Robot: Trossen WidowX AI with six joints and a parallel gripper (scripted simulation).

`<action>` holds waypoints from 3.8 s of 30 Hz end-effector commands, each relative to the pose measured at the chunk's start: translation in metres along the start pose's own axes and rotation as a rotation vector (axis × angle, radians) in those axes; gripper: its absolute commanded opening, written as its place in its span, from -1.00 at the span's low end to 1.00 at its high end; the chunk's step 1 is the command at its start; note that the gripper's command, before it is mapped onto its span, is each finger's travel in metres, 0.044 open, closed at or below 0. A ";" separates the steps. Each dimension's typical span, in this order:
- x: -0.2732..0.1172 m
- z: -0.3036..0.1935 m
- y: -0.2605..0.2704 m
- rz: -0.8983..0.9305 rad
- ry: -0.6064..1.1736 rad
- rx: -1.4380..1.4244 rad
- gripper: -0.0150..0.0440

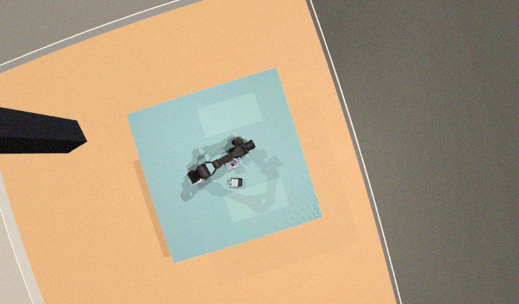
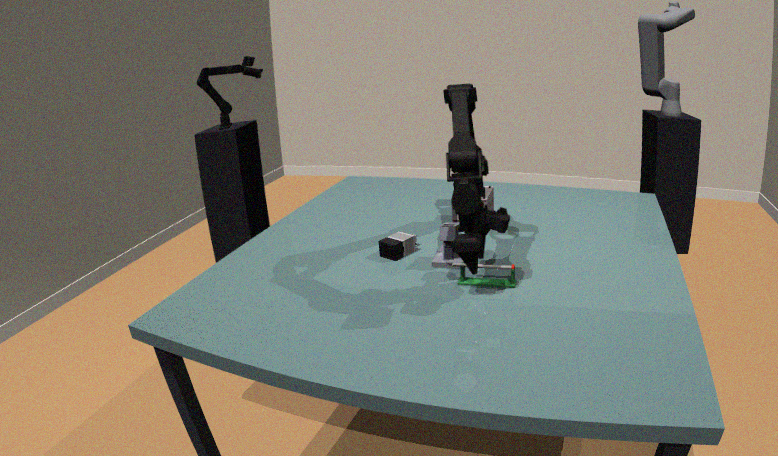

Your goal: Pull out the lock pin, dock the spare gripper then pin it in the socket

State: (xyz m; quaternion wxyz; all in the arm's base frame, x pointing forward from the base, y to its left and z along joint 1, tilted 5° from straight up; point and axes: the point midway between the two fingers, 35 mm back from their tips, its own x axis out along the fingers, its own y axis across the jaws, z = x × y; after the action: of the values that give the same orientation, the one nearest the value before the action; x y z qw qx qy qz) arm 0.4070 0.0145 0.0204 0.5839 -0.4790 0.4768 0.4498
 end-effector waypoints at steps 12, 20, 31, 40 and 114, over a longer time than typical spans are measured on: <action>-0.038 0.005 -0.001 0.001 -0.001 -0.004 1.00; -0.058 0.008 -0.002 0.001 -0.001 -0.007 1.00; -0.080 0.011 -0.005 0.000 -0.001 -0.010 1.00; -0.114 0.013 -0.006 -0.003 -0.001 0.007 1.00; -0.008 -0.251 0.127 0.393 0.466 1.987 1.00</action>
State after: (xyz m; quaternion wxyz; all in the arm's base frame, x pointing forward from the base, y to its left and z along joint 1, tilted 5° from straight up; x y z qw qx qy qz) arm 0.2503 -0.2166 -0.0017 0.5294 0.2280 0.8009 -0.1618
